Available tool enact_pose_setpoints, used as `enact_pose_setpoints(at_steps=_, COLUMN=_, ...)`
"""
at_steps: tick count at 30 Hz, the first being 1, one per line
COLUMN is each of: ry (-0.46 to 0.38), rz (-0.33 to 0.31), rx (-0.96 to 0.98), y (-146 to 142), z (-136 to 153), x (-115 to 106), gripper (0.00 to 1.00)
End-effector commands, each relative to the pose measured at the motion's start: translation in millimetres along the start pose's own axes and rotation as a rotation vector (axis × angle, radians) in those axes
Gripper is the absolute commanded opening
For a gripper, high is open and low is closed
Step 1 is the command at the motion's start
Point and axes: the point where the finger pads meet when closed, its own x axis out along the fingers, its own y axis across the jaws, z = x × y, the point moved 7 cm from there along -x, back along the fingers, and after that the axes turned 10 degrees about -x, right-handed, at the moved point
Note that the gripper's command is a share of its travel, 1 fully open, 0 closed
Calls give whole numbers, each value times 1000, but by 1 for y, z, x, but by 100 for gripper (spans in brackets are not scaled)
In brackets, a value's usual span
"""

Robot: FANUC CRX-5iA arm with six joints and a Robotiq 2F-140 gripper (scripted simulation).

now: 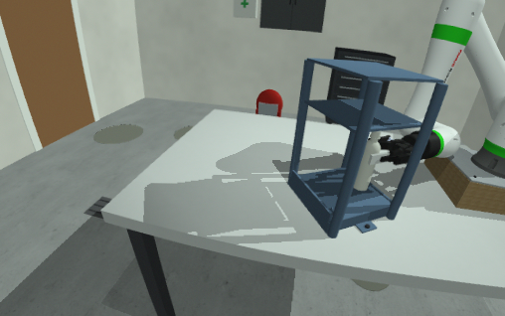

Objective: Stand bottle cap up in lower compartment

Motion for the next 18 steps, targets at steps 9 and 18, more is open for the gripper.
enact_pose_setpoints(at_steps=9, ry=0, rz=0, rx=0, y=0, z=2, x=0, gripper=40)
enact_pose_setpoints(at_steps=18, ry=0, rz=0, rx=0, y=-4, z=20, x=0, gripper=40)
